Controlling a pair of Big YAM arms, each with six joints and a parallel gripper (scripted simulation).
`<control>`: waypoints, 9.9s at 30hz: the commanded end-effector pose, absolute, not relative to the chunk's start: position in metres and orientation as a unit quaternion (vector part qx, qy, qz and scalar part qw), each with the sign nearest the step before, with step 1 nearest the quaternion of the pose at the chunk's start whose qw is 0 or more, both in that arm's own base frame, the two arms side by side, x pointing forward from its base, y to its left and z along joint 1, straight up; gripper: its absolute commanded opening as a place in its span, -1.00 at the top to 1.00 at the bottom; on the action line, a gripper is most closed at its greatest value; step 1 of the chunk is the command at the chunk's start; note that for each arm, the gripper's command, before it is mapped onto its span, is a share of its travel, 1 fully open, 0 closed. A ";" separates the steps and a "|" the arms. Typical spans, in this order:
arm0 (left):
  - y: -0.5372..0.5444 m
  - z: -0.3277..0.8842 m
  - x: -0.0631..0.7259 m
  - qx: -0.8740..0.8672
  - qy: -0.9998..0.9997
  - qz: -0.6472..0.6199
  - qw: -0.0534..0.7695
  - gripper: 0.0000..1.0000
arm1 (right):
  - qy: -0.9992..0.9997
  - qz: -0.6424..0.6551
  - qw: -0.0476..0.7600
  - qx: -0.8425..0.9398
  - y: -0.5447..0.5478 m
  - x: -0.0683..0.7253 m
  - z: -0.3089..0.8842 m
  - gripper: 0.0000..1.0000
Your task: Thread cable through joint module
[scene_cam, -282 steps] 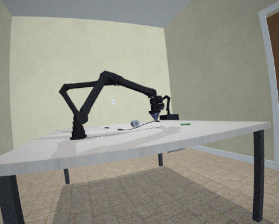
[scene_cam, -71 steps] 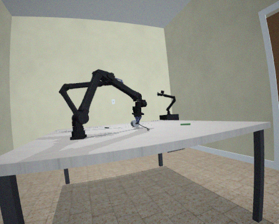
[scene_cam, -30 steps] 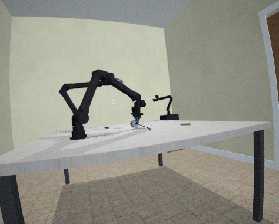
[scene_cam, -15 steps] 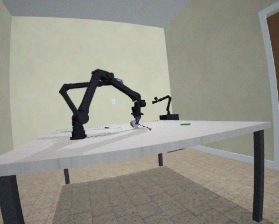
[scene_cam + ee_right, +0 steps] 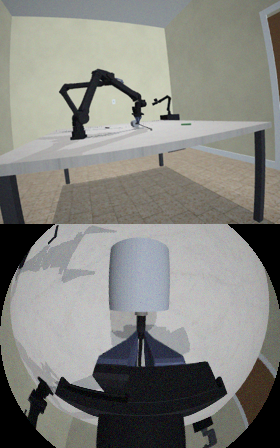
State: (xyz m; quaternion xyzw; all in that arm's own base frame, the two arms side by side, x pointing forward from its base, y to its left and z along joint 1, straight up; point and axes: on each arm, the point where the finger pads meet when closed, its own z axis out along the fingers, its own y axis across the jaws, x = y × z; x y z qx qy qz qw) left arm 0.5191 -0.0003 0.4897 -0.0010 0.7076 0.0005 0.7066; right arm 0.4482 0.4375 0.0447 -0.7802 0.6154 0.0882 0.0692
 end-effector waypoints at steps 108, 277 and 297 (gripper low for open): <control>0.003 0.532 0.519 -0.001 0.683 0.005 0.731 -0.92 | 0.633 0.091 0.100 -0.762 0.441 0.456 0.099 0.36; 0.003 0.532 0.519 -0.001 0.683 0.005 0.731 -0.92 | 0.700 0.156 0.157 -0.679 0.453 0.441 0.023 0.36; 0.003 0.532 0.519 -0.001 0.683 0.005 0.731 -0.92 | 0.695 0.155 0.168 -0.682 0.424 0.441 0.075 0.36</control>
